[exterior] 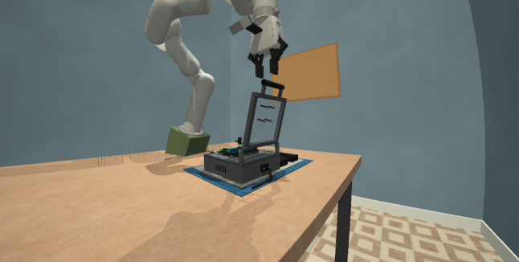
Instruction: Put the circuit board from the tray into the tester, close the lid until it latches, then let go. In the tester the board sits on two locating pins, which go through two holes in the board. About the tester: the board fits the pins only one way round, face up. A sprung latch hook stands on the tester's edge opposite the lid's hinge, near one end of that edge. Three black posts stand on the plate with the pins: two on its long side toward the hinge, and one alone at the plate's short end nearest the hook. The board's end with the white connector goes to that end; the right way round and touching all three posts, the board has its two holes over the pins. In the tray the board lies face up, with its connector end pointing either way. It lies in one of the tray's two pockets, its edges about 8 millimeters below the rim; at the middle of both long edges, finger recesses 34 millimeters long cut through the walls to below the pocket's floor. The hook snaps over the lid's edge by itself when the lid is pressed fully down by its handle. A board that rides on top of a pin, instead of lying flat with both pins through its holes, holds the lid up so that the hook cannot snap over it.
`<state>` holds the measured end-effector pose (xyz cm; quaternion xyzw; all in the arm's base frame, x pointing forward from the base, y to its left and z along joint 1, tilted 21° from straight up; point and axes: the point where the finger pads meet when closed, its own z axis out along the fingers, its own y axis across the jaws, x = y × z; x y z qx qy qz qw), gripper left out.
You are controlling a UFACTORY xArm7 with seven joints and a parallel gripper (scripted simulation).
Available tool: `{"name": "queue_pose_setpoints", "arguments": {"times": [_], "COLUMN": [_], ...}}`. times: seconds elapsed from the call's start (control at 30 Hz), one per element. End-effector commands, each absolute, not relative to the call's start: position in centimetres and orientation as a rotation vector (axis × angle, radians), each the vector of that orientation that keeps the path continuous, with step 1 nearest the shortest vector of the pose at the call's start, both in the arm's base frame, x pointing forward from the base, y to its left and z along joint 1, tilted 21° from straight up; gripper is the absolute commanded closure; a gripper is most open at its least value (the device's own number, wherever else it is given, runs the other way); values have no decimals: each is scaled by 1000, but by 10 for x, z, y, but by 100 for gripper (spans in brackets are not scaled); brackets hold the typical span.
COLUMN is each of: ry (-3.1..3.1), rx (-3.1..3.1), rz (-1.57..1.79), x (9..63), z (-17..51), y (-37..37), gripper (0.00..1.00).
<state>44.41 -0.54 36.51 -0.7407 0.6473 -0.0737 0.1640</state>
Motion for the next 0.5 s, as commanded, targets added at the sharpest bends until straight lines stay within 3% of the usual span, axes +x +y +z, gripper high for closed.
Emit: {"name": "queue_pose_setpoints", "arguments": {"times": [0.0,0.47], "ry": [1845,1845], "rx": [-2113,-2113], "rz": [-205,-205], "x": [462,467], "z": [372,374], "y": [-3,-3], "gripper": [49,49]}}
